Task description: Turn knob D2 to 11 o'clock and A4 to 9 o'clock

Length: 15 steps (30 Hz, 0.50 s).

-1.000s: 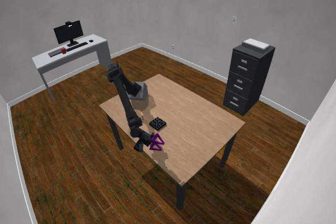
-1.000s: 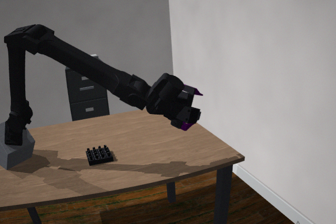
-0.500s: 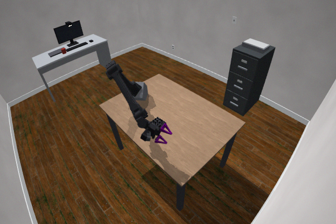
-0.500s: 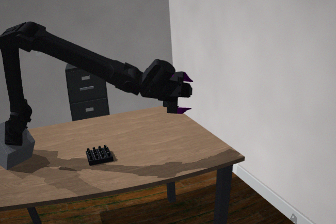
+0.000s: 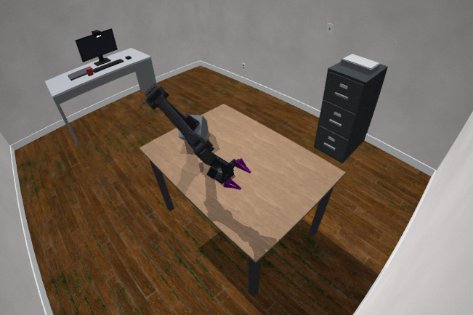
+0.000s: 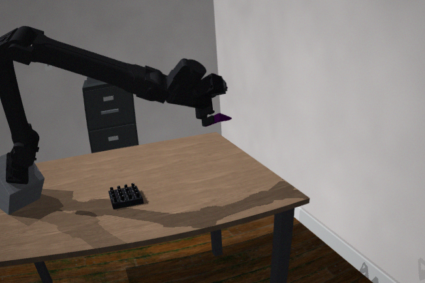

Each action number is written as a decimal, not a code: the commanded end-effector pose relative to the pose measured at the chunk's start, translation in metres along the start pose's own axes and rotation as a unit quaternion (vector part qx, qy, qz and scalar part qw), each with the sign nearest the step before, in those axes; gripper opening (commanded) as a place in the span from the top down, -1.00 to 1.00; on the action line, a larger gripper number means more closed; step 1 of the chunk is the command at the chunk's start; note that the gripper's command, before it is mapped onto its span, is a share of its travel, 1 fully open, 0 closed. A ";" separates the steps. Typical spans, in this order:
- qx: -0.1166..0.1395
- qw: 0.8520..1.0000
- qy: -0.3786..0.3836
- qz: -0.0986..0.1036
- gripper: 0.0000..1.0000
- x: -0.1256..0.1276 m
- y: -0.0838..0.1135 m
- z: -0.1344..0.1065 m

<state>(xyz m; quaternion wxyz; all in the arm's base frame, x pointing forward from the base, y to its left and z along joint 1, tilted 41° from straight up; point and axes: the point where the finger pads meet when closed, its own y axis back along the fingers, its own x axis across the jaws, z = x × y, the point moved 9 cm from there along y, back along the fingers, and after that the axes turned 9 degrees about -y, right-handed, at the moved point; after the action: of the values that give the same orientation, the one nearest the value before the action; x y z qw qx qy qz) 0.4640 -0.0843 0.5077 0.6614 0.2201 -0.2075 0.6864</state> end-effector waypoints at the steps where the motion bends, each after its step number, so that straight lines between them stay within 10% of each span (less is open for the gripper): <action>1: -0.024 0.997 0.075 0.021 -1.00 0.031 0.015 0.001; 15: -0.028 0.977 0.212 0.001 -1.00 0.070 0.037 -0.047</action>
<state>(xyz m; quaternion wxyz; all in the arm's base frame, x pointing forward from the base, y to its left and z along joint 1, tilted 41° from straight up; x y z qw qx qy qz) 0.4372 -0.0129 0.4946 0.6982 0.1061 -0.1013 0.7007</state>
